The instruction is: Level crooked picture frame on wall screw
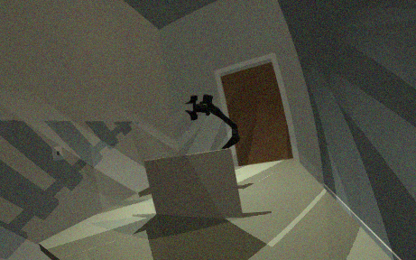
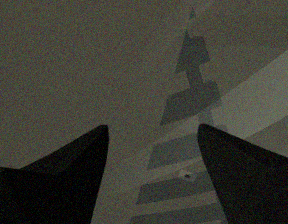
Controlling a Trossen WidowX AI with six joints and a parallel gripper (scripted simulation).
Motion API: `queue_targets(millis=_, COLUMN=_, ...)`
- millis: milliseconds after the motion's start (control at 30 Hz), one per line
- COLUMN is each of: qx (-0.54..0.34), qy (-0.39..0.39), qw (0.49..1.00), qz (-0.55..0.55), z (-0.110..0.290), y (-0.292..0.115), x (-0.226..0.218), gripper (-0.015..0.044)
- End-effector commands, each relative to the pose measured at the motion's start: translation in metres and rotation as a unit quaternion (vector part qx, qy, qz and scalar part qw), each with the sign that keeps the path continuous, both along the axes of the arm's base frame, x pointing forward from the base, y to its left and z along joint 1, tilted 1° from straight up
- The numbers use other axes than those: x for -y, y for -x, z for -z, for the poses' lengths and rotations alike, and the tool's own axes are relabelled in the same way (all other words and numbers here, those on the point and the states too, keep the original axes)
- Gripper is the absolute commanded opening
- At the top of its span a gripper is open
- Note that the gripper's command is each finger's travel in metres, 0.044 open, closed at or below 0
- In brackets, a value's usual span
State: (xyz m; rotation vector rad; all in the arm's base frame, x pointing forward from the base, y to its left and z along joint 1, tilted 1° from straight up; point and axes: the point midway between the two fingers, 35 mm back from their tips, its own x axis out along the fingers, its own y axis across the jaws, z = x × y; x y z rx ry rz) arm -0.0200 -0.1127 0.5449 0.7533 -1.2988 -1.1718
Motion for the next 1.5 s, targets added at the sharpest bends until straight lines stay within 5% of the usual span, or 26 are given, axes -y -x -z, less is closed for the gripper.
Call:
queue_targets(millis=0, qx=0.016, qy=-0.014, qw=0.994, qz=-0.104, z=0.024, y=-0.029, x=0.027, gripper=0.0260)
queue_targets(millis=467, qx=0.087, qy=-0.105, qw=0.884, qz=-0.447, z=0.126, y=-0.168, x=0.031, gripper=0.0260)
queue_targets(millis=767, qx=0.107, qy=-0.194, qw=0.742, qz=-0.632, z=0.205, y=-0.242, x=-0.042, gripper=0.0260)
queue_targets(millis=1033, qx=0.098, qy=-0.275, qw=0.599, qz=-0.746, z=0.273, y=-0.264, x=-0.126, gripper=0.0260)
queue_targets(millis=1467, qx=0.097, qy=-0.276, qw=0.596, qz=-0.748, z=0.275, y=-0.264, x=-0.128, gripper=0.0260)
